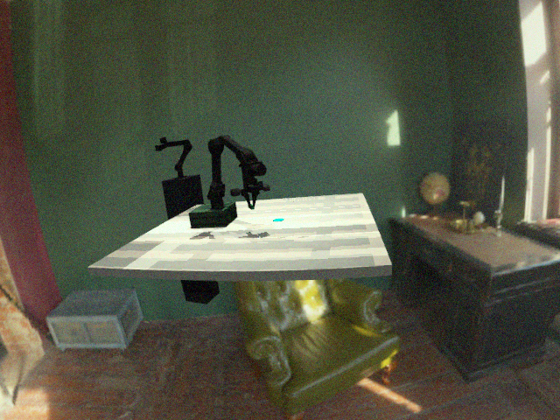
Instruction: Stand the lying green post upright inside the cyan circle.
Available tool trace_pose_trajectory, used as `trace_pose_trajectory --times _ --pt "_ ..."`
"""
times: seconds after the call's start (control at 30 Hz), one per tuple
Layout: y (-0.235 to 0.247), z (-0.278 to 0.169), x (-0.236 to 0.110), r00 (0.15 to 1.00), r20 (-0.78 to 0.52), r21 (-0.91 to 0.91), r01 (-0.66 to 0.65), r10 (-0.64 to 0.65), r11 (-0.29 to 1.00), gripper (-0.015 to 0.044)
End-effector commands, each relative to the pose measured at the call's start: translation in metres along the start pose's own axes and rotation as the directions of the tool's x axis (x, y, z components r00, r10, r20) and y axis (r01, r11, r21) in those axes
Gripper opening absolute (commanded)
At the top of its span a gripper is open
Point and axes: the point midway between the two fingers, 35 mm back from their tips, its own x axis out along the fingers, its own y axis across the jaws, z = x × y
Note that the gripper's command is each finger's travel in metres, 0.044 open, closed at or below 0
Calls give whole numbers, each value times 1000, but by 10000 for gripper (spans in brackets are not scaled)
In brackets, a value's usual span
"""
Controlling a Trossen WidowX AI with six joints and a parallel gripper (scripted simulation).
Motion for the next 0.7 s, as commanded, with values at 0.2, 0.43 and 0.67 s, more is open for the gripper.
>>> trace_pose_trajectory --times 0.2,0.43,0.67 --pt "29 -10 -3 1000 2 -253 1 0 968 23" --pt "48 -20 -5 1000 1 -421 -1 2 907 23" --pt "67 -32 -7 1000 0 -575 -3 4 818 23"
